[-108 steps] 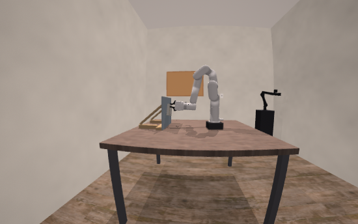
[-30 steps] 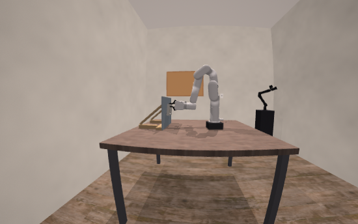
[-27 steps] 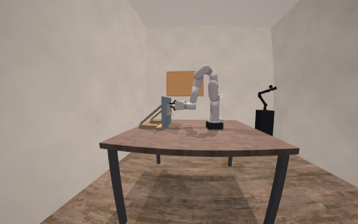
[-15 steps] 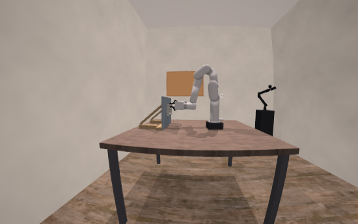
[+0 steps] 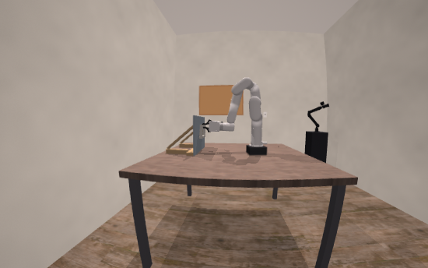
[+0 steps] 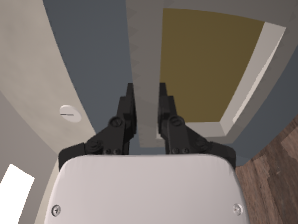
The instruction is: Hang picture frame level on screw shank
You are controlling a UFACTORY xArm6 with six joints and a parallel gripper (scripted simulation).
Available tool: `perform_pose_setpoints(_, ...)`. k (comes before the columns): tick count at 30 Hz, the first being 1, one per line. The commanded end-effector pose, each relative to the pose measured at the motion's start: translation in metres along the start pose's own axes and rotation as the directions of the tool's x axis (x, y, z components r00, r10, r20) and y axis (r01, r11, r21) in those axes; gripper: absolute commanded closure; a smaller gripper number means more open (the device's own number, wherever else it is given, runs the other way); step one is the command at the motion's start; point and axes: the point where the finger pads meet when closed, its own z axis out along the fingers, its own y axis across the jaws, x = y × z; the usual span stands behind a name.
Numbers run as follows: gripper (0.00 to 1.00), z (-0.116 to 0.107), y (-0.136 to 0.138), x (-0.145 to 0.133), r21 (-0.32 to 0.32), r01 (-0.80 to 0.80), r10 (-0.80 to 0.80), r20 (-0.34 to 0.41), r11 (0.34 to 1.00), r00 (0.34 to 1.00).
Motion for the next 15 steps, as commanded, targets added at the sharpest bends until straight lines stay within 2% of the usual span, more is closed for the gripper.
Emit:
perform_pose_setpoints(1, 1.00, 0.0008, -0.0015, 0.0002, 0.004, 0.001, -0.001, 0.000, 1.000, 1.000)
perform_pose_setpoints(15, 1.00, 0.0008, 0.0003, 0.0004, 0.004, 0.001, -0.001, -0.001, 1.000, 1.000)
